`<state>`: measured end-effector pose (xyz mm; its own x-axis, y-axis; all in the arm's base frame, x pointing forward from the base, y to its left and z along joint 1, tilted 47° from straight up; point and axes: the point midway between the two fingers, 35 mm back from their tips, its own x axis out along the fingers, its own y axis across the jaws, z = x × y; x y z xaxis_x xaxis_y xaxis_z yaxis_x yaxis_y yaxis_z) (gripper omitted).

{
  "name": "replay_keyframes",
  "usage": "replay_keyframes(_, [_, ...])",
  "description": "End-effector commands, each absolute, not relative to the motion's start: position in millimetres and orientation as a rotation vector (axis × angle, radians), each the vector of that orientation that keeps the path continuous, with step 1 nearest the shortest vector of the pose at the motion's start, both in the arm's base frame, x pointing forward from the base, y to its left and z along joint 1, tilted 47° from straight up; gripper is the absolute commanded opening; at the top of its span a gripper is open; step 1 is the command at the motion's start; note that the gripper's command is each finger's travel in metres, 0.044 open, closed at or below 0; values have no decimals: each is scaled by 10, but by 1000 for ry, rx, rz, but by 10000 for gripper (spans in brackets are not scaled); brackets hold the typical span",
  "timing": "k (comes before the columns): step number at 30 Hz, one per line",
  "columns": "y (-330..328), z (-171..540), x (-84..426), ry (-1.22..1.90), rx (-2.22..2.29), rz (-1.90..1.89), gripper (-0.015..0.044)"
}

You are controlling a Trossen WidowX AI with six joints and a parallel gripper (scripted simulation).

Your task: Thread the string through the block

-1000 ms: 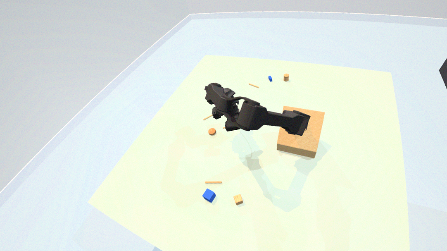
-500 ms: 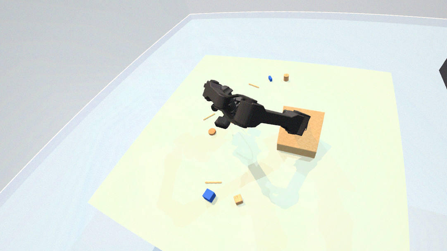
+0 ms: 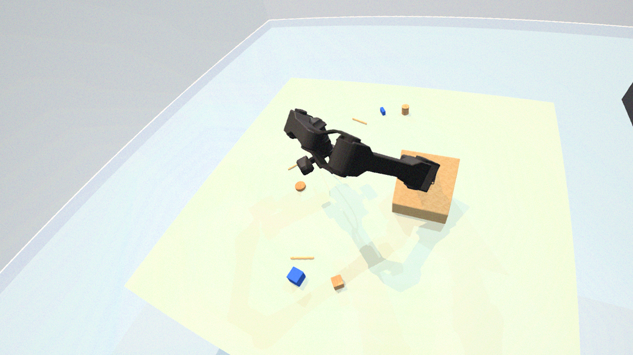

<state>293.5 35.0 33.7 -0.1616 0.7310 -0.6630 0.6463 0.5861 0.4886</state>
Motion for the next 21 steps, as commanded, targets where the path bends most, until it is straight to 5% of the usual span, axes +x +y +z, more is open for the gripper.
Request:
replay_keyframes(1, [323, 342, 2955, 1908, 1201, -17, 0])
replay_keyframes(21, [205, 369, 3014, 2002, 1660, -809, 0])
